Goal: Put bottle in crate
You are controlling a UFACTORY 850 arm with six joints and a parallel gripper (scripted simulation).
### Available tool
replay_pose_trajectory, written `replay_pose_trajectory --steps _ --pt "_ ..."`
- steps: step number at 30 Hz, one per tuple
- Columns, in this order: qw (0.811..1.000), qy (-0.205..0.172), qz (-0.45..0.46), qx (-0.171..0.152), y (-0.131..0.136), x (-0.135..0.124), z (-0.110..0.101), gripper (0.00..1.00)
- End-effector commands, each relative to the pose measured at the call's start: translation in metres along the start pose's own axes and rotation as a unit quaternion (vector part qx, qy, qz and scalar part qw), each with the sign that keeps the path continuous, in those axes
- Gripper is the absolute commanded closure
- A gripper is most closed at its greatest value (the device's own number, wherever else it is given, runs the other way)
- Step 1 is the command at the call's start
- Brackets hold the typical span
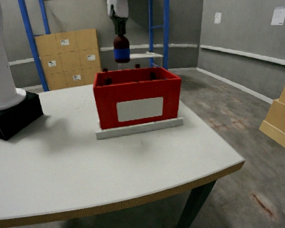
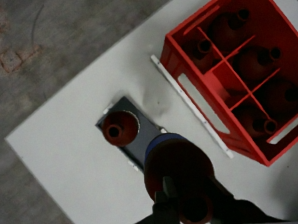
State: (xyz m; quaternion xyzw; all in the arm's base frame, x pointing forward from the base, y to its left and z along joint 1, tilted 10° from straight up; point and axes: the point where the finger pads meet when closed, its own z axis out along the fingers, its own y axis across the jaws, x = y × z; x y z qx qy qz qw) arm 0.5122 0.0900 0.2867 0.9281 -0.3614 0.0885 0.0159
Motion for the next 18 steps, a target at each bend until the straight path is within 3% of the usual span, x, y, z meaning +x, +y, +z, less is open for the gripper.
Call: replay_pose_trajectory --steps 1,18 --pt "1.000 0.000 0.000 0.001 0.007 0.008 -0.001 1.00" --pt "1.000 0.000 0.000 0.001 0.032 0.032 -0.001 1.00"
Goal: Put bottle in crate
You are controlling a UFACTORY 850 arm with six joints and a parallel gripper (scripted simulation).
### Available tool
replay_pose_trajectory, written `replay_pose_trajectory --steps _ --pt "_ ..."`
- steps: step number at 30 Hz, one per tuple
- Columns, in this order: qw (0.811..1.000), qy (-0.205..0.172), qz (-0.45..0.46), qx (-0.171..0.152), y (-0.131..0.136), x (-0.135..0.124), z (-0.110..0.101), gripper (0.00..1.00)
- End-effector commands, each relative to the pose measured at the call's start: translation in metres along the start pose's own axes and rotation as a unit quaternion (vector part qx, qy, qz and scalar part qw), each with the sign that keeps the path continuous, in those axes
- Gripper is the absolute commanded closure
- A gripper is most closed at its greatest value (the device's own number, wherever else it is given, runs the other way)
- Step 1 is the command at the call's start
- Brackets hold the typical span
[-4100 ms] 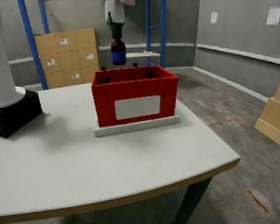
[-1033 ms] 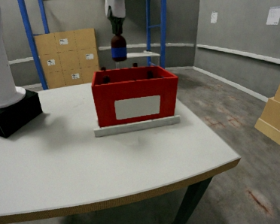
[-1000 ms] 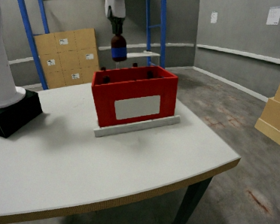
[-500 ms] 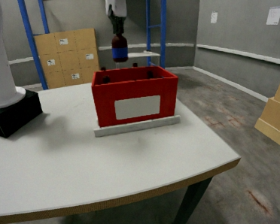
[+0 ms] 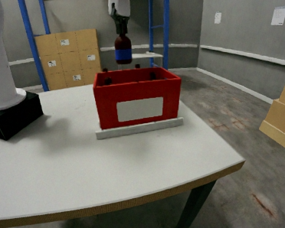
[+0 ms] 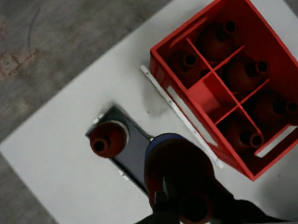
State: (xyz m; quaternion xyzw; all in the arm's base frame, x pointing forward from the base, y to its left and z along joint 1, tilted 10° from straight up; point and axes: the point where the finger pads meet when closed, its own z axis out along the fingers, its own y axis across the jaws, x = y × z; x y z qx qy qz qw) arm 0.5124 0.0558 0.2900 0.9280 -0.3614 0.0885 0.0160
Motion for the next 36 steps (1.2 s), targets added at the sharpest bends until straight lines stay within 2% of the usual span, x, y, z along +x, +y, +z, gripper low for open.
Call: replay_pose_trajectory --steps 1,36 --pt "1.000 0.000 0.000 0.001 0.009 0.010 -0.001 1.00" --pt "1.000 0.000 0.000 0.001 0.059 0.057 -0.001 1.00"
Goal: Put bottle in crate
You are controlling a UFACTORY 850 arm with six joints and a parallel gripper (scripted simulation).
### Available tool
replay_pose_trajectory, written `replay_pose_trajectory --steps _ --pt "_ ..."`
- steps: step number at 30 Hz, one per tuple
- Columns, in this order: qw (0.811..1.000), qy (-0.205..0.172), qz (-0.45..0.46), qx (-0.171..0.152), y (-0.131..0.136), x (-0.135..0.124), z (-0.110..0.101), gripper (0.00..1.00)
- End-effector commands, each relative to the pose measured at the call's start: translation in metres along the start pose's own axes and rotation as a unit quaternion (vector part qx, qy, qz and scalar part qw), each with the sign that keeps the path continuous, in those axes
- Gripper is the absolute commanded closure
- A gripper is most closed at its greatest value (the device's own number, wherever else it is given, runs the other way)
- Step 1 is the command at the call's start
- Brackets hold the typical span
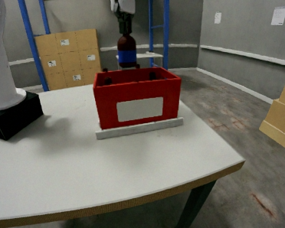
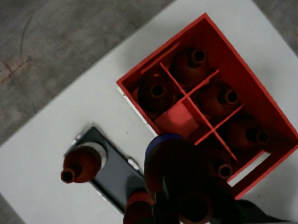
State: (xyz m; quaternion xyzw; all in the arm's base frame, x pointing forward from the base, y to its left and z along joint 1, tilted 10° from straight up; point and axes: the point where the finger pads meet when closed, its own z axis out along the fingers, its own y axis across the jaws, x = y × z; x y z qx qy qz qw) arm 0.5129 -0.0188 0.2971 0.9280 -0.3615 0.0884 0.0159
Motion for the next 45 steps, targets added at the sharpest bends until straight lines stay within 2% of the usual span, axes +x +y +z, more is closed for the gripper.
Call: replay_pose_trajectory --steps 1,16,45 --pt "1.000 0.000 0.000 0.001 0.005 0.006 -0.001 1.00" --pt "1.000 0.000 0.000 0.001 0.023 0.023 -0.001 1.00" --pt "1.000 0.000 0.000 0.001 0.038 0.037 -0.001 1.00"
